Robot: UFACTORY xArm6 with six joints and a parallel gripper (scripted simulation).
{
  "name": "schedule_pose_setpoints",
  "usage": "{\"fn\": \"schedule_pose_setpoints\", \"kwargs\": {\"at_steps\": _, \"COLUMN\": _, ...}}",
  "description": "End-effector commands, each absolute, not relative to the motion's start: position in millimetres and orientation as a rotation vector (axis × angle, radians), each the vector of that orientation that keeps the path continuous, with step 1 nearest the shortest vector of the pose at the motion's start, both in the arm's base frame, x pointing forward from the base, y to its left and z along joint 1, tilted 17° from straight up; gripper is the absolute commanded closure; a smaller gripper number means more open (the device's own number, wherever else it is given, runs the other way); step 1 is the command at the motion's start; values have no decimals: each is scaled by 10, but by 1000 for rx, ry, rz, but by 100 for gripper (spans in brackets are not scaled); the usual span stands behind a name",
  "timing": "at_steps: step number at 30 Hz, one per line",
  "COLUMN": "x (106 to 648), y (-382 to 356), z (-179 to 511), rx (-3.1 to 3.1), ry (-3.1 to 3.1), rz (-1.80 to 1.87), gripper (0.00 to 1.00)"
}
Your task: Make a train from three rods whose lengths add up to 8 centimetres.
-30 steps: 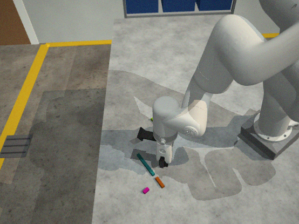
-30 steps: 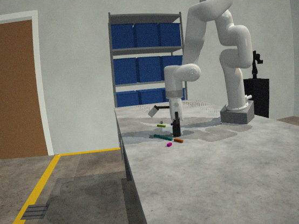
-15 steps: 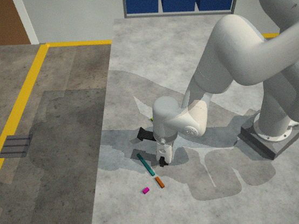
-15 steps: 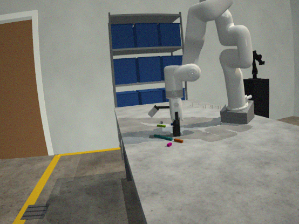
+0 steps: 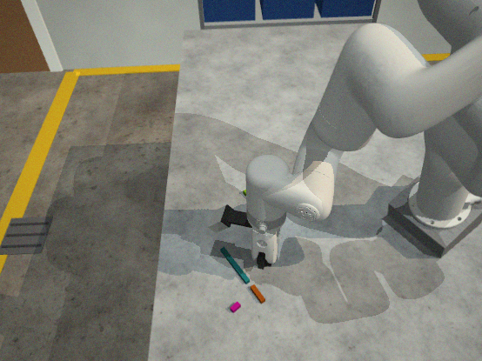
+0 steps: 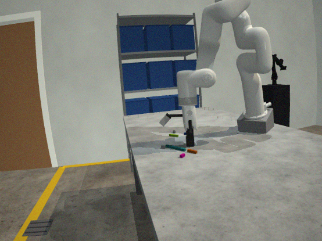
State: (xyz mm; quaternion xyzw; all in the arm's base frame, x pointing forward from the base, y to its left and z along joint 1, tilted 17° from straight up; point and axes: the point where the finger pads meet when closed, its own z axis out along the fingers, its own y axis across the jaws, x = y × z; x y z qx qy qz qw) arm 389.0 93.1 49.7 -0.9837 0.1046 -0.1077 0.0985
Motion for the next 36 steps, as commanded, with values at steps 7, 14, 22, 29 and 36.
{"fn": "schedule_pose_setpoints", "kwargs": {"at_steps": 7, "x": 3900, "y": 932, "z": 508, "rx": -2909, "ry": 309, "rz": -323, "gripper": 96}}
{"fn": "schedule_pose_setpoints", "kwargs": {"at_steps": 14, "x": 3873, "y": 912, "z": 619, "rx": -2909, "ry": 309, "rz": -323, "gripper": 96}}
{"fn": "schedule_pose_setpoints", "kwargs": {"at_steps": 22, "x": 3773, "y": 840, "z": 1023, "rx": -2909, "ry": 309, "rz": -323, "gripper": 96}}
{"fn": "schedule_pose_setpoints", "kwargs": {"at_steps": 29, "x": 3674, "y": 767, "z": 1427, "rx": -2909, "ry": 309, "rz": -323, "gripper": 96}}
{"fn": "schedule_pose_setpoints", "kwargs": {"at_steps": 36, "x": 3664, "y": 760, "z": 1464, "rx": -2909, "ry": 309, "rz": -323, "gripper": 96}}
